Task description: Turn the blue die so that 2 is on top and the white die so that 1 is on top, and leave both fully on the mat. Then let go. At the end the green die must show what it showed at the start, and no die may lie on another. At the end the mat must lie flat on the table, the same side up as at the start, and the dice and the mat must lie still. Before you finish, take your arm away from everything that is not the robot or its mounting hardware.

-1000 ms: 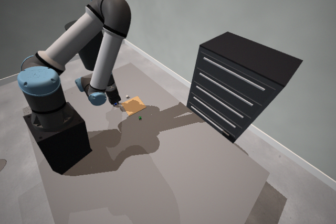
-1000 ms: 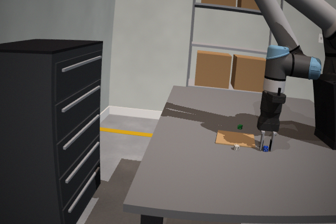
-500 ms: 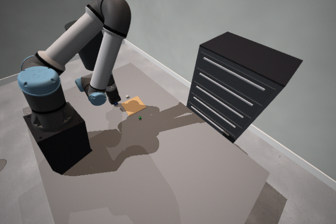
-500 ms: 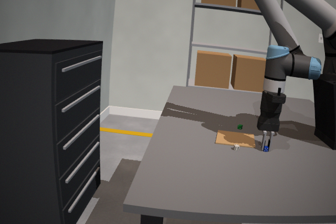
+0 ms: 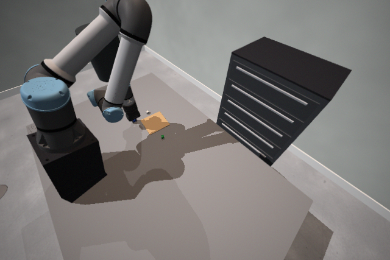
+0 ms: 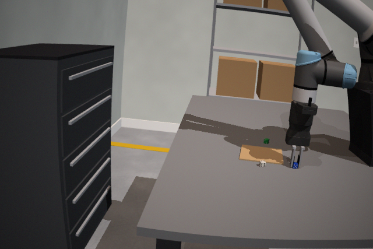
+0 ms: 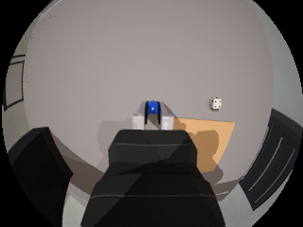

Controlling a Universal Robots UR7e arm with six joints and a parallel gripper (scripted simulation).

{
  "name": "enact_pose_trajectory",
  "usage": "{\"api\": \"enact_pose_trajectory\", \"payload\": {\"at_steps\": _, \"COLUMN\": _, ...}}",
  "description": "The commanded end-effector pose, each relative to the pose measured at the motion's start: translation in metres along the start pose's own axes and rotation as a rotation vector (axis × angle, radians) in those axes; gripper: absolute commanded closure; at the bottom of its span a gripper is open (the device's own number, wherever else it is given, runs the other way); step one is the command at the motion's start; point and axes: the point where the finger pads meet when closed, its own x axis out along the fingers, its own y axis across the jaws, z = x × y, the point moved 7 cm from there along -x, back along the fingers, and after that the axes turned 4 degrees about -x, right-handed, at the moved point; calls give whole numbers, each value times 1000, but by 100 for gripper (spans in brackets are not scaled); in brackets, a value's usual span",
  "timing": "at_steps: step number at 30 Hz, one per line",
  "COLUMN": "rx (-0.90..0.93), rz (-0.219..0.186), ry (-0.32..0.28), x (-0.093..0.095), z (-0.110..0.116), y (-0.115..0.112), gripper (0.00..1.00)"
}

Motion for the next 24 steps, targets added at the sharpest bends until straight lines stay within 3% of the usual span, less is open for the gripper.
{"api": "enact_pose_trajectory", "payload": {"at_steps": 1, "rx": 0, "rz": 1, "ry": 0, "x": 0, "z": 0, "y": 0, "gripper": 66}}
{"api": "enact_pose_trajectory", "payload": {"at_steps": 14, "rx": 0, "rz": 1, "ry": 0, "x": -2, "z": 0, "y": 0, "gripper": 66}}
{"api": "enact_pose_trajectory", "payload": {"at_steps": 24, "rx": 0, "rz": 1, "ry": 0, "x": -16, "z": 0, "y": 0, "gripper": 66}}
